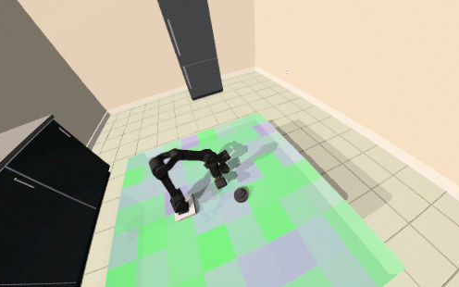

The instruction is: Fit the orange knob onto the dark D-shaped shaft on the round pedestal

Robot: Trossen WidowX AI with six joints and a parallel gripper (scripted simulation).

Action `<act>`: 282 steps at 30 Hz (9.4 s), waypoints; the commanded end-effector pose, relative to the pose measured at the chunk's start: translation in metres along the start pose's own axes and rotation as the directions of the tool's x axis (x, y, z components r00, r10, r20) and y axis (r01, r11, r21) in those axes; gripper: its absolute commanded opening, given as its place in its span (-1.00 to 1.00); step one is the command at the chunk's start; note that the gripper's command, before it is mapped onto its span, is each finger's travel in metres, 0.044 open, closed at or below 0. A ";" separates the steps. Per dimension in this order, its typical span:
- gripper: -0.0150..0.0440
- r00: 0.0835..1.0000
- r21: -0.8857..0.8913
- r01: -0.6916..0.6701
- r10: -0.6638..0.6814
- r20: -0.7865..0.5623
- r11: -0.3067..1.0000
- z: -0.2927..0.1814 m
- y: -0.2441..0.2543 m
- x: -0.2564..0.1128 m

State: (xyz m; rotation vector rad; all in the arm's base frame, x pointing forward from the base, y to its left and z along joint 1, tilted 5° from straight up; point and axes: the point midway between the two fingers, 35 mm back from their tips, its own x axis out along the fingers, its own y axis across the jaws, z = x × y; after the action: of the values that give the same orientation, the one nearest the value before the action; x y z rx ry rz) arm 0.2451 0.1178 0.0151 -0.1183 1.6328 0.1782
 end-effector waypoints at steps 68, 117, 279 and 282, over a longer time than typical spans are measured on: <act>-0.49 1.000 0.008 0.009 -0.009 0.021 1.000 0.061 -0.092 -0.106; -0.49 1.000 0.008 0.013 -0.013 0.022 1.000 0.080 -0.156 -0.062; -0.49 1.000 -0.573 0.023 -0.013 0.021 0.819 0.079 -0.155 -0.067; -0.49 1.000 -0.581 0.023 -0.013 0.022 0.813 0.080 -0.155 -0.067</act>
State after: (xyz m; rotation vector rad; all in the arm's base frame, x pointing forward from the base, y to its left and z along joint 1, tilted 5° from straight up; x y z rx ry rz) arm 0.3547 -0.0212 0.0672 -0.5620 1.5287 0.6320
